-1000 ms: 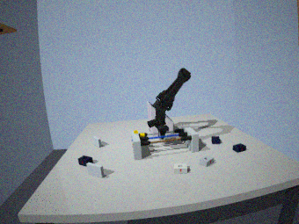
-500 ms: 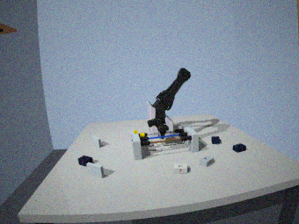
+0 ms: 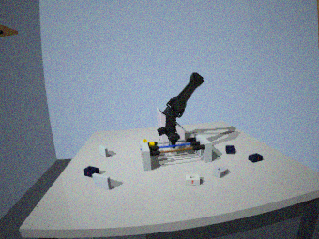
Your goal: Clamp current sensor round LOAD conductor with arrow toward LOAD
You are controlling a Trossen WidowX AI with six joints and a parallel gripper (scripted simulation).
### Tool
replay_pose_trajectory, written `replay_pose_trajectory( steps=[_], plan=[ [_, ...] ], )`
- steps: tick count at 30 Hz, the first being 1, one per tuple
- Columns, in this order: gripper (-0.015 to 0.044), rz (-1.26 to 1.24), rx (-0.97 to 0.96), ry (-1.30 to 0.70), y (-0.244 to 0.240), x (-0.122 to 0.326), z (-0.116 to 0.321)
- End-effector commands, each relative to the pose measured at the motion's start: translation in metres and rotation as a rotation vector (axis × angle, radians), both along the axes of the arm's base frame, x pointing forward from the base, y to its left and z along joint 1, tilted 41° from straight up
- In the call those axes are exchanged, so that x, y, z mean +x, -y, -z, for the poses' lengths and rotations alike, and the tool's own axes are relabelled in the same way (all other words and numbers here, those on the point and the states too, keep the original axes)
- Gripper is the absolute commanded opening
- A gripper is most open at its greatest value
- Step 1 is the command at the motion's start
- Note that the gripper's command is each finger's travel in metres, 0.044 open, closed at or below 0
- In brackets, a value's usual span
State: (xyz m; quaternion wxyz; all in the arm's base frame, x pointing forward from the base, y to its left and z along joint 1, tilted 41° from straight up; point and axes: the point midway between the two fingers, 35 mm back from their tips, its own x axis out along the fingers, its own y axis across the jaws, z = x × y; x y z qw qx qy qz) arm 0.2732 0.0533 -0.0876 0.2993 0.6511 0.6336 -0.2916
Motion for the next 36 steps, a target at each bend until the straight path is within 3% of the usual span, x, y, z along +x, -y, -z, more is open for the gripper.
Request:
replay_pose_trajectory(
  steps=[1,4,8,27,35,36],
  plan=[
    [0.0367,0.001,0.0,0.0,0.0002,0.0,0.0001],
    [0.044,0.007,0.0,0.007,0.0009,-0.0001,-0.0009],
    [0.0337,0.001,0.0,0.001,0.0002,-0.0001,-0.0001],
    [0.0211,0.001,0.0,0.001,0.0002,-0.0001,-0.0001],
    [0.0001,0.002,0.0,0.001,0.0007,-0.0001,-0.001],
    [0.0,0.002,0.0,0.001,0.0007,-0.0001,-0.001]
  ],
)
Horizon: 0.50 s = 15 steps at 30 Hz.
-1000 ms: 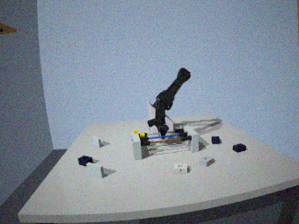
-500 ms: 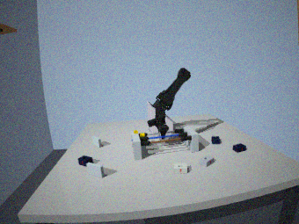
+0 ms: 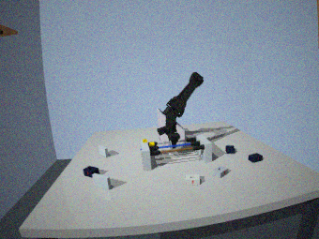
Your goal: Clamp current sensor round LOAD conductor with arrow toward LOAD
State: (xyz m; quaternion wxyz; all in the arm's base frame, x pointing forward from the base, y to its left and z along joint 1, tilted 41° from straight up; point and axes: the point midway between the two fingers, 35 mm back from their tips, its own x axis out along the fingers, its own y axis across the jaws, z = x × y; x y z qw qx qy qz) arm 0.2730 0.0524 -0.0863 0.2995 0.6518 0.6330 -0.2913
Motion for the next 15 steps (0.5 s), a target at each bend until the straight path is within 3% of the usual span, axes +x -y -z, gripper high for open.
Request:
replay_pose_trajectory(
  steps=[1,9,15],
  plan=[
    [0.0,0.0,0.0,0.0,-0.0002,0.0001,0.0003],
    [0.0,-0.011,-0.001,-0.013,-0.0001,0.0008,0.0008],
    [0.0,-0.13,-0.004,-0.15,0.0,0.0064,0.001]
  ],
)
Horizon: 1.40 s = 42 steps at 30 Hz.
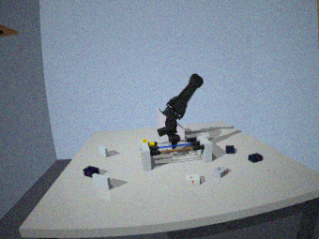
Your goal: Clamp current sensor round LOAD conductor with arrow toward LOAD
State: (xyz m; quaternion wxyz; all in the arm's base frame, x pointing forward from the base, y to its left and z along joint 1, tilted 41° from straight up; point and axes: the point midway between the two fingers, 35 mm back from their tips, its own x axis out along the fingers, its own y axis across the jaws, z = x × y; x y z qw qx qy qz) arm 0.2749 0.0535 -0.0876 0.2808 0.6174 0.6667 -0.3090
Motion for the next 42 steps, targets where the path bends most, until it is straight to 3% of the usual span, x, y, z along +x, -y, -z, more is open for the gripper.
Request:
replay_pose_trajectory(
  steps=[1,13,21,42],
  plan=[
    [0.0,-0.087,-0.002,-0.088,0.0011,0.0054,-0.0012],
    [0.0,-0.117,-0.001,-0.122,0.001,0.0064,-0.0017],
    [0.0,-0.25,0.0,-0.276,0.0001,0.0102,-0.0015],
    [0.0,-0.25,0.0,-0.276,0.0001,0.0102,-0.0015]
  ],
)
